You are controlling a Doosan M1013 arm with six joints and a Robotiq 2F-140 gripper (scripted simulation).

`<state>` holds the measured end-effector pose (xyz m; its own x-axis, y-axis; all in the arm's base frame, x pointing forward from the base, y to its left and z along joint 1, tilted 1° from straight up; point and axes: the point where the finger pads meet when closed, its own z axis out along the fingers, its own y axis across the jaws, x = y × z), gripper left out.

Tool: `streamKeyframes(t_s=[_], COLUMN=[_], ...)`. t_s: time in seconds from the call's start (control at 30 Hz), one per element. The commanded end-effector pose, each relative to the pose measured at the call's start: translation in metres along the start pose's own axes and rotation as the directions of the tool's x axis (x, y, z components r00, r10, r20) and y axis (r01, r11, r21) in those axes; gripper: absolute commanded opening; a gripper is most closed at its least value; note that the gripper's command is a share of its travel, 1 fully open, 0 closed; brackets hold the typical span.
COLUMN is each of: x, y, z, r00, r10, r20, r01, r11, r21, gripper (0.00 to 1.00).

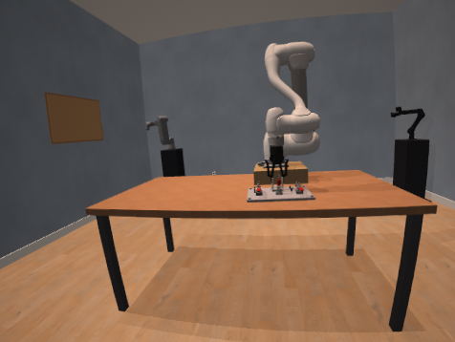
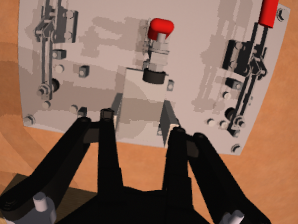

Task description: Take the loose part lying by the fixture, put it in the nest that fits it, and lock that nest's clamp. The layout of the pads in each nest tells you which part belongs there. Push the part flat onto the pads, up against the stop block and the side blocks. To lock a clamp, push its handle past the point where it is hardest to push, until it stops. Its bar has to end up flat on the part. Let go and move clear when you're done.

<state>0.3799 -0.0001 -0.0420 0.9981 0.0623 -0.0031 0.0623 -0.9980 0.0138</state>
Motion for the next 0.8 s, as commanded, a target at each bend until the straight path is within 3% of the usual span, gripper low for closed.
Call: streamKeyframes(t_s=[0.0,0.07,0.1,0.77], x=[0.0000,0.0000,0.0000,0.0000], y=[-0.0001,-0.0001,-0.0001,-0.0001], z=[0.0000,0.0000,0.0000,0.0000], r00=[1.000,1.000,1.000,1.000], r10=[0.000,0.000,0.000,0.000], r20=[0.000,0.000,0.000,0.000], r01=[0.000,0.000,0.000,0.000], r11=[1.000,1.000,1.000,1.000], r21=[0.000,0.000,0.000,0.000], gripper=[0.10,0.10,0.62,0.62])
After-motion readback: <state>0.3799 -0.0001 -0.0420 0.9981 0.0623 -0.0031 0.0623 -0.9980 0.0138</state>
